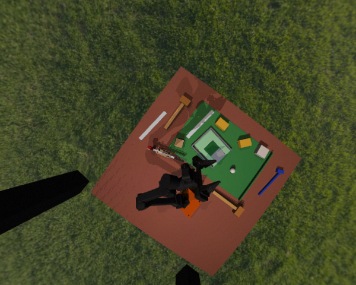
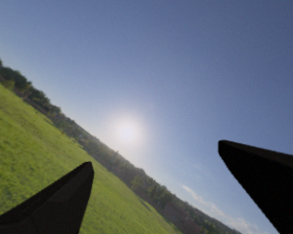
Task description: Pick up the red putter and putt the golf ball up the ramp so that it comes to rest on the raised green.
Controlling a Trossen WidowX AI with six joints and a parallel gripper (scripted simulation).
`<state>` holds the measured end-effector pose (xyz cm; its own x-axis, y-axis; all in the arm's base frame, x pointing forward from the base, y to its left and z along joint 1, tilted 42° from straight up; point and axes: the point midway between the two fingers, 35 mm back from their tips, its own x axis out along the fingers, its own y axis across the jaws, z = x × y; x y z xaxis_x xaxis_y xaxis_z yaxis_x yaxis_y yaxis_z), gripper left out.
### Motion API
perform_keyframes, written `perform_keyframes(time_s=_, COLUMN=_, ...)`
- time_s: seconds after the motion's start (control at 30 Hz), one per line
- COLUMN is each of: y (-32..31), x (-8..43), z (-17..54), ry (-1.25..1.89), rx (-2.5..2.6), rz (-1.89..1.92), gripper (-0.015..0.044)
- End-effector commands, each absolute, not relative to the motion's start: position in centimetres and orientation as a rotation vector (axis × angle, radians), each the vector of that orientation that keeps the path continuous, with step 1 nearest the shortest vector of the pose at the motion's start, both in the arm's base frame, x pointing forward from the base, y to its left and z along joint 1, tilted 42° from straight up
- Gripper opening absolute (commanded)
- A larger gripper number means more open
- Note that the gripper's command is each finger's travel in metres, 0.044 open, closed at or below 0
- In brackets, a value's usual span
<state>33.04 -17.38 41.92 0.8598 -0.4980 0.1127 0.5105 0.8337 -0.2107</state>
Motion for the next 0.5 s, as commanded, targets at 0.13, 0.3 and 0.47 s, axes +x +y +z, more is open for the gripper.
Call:
perform_keyframes(time_s=0.13, y=-9.5, x=37.7, z=32.0, ry=0.289, rx=-0.495, rz=-0.068, gripper=0.044)
perform_keyframes(time_s=0.3, y=-3.4, x=37.7, z=26.2, ry=0.419, rx=-0.638, rz=0.287, gripper=0.044)
perform_keyframes(time_s=0.47, y=2.6, x=35.5, z=21.4, ry=0.477, rx=-0.743, rz=0.665, gripper=0.044)
